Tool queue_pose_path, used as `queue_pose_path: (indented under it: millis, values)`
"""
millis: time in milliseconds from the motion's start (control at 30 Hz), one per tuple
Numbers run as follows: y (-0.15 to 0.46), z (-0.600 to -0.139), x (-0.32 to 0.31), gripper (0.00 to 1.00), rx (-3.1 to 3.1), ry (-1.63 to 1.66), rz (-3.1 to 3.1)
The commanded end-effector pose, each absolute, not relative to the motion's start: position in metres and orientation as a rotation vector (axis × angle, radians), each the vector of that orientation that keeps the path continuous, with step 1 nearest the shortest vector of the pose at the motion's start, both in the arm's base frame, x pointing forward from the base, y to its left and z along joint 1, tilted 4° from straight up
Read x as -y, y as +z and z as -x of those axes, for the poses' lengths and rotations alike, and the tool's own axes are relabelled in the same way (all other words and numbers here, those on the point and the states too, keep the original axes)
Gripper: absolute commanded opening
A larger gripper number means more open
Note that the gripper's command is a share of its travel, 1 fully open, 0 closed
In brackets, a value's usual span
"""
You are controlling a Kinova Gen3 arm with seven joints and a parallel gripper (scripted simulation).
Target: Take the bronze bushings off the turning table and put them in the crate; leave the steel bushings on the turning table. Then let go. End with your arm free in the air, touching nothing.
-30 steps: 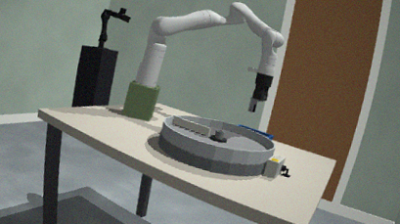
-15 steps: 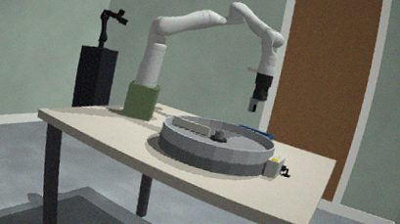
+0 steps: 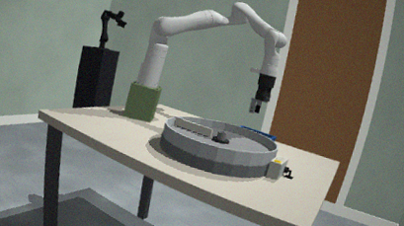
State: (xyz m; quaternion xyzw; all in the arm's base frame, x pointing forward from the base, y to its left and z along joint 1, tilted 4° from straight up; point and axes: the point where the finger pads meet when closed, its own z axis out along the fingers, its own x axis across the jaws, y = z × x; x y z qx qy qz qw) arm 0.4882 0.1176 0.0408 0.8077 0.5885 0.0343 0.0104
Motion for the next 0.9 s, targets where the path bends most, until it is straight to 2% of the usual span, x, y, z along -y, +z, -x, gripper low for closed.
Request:
queue_pose_path:
  millis: [0, 533, 700, 867]
  values:
    - [0.042, -0.489, -0.118, 1.0, -1.836, 0.11, -2.52]
    - [0.042, -0.489, -0.118, 1.0, -1.836, 0.11, -2.52]
    - [0.073, -0.501, -0.12, 1.0, -1.996, 0.109, -2.391]
    - [0.073, -0.501, -0.12, 1.0, -1.996, 0.109, -2.391]
